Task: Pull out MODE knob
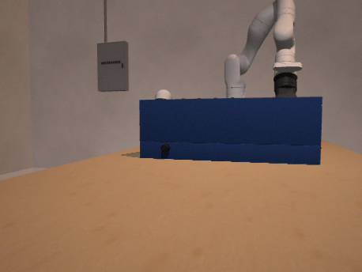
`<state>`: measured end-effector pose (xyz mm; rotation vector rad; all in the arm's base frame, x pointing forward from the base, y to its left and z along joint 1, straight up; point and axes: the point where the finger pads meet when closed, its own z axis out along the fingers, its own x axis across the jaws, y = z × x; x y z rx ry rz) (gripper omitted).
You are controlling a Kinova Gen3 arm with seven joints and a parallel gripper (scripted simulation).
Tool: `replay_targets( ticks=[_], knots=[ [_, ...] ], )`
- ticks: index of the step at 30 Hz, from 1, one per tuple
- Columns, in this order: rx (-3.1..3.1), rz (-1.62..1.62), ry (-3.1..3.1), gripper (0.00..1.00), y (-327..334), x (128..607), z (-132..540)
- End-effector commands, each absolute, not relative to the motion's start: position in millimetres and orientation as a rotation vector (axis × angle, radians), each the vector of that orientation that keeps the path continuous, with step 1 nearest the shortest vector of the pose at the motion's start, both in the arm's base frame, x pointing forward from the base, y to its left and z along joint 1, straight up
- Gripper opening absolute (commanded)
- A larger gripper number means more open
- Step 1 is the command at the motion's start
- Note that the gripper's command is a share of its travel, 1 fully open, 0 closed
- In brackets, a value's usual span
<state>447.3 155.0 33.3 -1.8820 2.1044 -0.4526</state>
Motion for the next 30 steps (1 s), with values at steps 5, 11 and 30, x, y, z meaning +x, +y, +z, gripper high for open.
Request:
replay_targets(
  ticks=[5, 11, 30],
  knots=[
    [-1.881, -0.453, 2.103, 1.00, 155.2, 447.7, 34.0],
    [-1.881, -0.453, 2.103, 1.00, 155.2, 447.7, 34.0],
    [-1.881, -0.453, 2.103, 0.00, 155.2, 447.7, 34.0]
  ],
)
